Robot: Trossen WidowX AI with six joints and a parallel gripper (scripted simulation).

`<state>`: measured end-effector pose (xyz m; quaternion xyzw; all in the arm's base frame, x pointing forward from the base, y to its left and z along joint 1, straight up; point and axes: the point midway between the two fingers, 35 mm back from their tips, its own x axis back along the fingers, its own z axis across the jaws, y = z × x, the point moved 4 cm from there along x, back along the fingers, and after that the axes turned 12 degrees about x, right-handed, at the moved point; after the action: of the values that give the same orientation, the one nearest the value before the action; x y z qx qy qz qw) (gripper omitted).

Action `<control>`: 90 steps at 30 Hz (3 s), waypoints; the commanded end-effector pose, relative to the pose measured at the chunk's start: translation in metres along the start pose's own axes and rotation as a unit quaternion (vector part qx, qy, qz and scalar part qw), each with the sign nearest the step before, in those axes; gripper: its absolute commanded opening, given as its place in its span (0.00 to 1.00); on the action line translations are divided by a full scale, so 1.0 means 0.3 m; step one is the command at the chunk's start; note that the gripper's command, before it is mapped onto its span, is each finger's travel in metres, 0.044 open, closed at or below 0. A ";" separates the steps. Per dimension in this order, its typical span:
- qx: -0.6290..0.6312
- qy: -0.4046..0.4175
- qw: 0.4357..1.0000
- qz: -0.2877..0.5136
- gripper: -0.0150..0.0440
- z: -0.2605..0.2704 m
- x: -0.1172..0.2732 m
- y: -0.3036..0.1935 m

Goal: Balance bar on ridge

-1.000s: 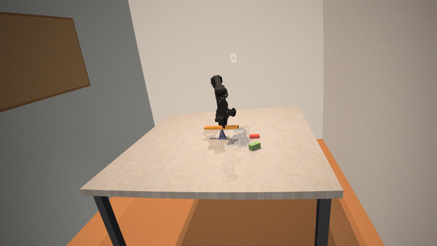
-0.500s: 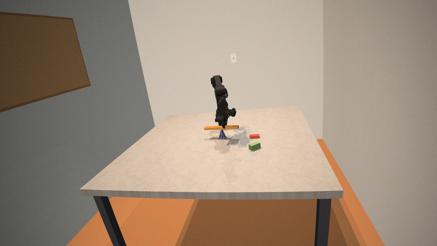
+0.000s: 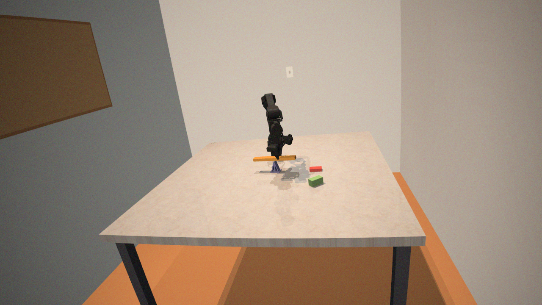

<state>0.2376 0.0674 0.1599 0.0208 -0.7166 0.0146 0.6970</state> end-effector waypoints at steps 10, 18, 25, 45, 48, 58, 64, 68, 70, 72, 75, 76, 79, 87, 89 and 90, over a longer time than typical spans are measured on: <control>0.001 0.001 1.000 0.001 0.25 0.001 -0.006 -0.001; 0.001 0.001 1.000 0.001 0.25 0.001 -0.009 -0.001; 0.001 0.001 1.000 0.001 0.25 0.001 -0.011 -0.002; 0.001 0.001 1.000 0.001 0.25 0.001 -0.016 -0.002; 0.001 0.001 1.000 0.001 0.25 0.001 -0.017 -0.002; 0.001 0.001 1.000 0.001 0.25 0.001 -0.020 -0.002; 0.001 0.001 1.000 0.001 0.25 0.001 -0.022 -0.002; 0.001 0.001 1.000 0.001 0.25 0.001 -0.023 -0.002; 0.001 0.001 1.000 0.001 0.25 0.001 -0.023 -0.002; 0.001 0.001 1.000 0.001 0.25 0.002 -0.024 -0.002; 0.001 0.001 1.000 0.001 0.25 0.002 -0.025 -0.002; 0.001 0.001 1.000 0.001 0.25 0.002 -0.025 -0.002; 0.001 0.001 1.000 0.001 0.25 0.002 -0.026 -0.002; 0.001 0.001 1.000 0.001 0.25 0.002 -0.028 -0.002; 0.001 0.001 1.000 0.001 0.25 0.002 -0.028 -0.002; 0.001 0.001 1.000 0.001 0.25 0.002 -0.029 -0.002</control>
<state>0.2377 0.0671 0.1536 0.0203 -0.7170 0.0145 0.6966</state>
